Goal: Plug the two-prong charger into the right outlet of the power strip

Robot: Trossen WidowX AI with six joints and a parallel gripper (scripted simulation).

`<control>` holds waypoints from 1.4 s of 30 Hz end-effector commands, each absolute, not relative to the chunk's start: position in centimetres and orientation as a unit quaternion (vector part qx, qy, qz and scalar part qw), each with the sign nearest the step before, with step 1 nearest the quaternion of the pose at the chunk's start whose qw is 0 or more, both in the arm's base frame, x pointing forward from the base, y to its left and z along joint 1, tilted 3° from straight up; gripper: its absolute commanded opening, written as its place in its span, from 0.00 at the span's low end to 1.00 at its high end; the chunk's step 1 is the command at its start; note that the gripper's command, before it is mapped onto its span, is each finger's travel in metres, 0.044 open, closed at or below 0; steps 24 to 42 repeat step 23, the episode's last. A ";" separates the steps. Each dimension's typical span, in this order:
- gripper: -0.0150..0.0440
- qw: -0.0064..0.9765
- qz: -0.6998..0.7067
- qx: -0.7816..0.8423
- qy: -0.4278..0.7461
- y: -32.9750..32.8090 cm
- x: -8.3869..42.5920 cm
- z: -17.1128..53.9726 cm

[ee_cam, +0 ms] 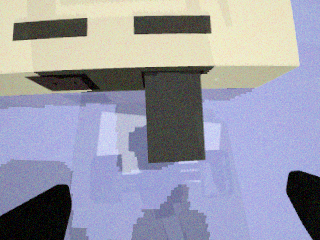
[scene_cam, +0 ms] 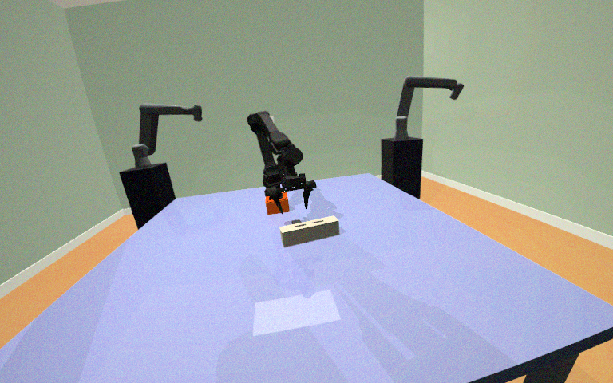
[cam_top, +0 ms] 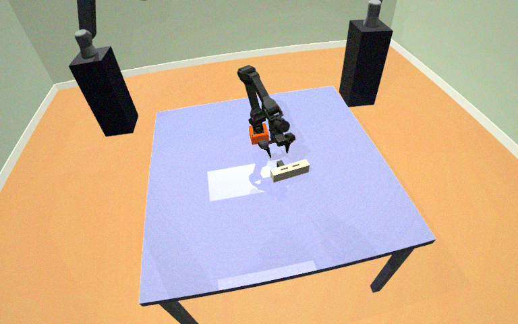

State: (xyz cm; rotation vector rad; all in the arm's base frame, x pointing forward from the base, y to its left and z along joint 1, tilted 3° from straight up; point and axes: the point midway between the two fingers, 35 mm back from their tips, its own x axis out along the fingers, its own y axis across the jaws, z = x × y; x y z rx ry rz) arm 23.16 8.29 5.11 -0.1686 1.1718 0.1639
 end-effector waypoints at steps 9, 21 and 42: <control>1.00 0.872 0.080 -0.068 0.478 8.2 23.1 7.2; 1.00 0.872 0.080 -0.068 0.478 8.2 23.1 7.2; 1.00 0.872 0.080 -0.068 0.478 8.2 23.1 7.2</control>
